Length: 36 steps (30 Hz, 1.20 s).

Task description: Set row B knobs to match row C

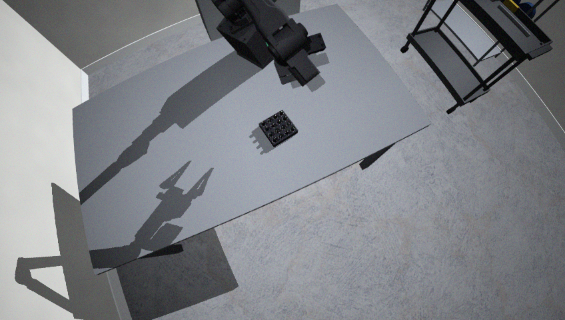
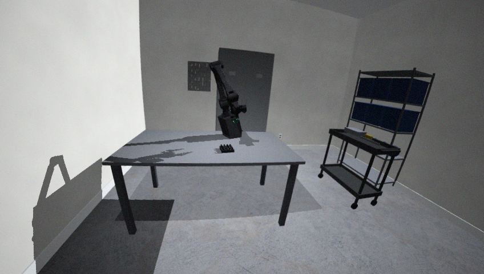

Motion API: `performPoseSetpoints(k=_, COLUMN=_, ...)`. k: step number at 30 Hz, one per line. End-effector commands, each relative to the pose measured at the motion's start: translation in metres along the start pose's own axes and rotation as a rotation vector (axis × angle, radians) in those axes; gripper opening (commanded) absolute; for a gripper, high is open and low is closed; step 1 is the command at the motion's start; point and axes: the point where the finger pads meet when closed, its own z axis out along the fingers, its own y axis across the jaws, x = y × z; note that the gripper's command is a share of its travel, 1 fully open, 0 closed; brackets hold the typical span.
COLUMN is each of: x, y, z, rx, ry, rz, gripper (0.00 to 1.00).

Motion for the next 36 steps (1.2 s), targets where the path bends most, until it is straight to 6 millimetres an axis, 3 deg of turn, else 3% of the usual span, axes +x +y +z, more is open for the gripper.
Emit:
performPoseSetpoints(k=1, x=0.006, y=-0.022, z=0.016, rx=0.035, ry=-0.009, rz=0.152, gripper=1.0)
performPoseSetpoints(k=22, x=0.035, y=-0.101, z=0.054, rx=0.262, ry=-0.056, rz=0.685, gripper=1.0)
performPoseSetpoints(k=36, x=0.06, y=-0.144, z=0.074, rx=0.402, ry=-0.124, rz=1.026, gripper=1.0)
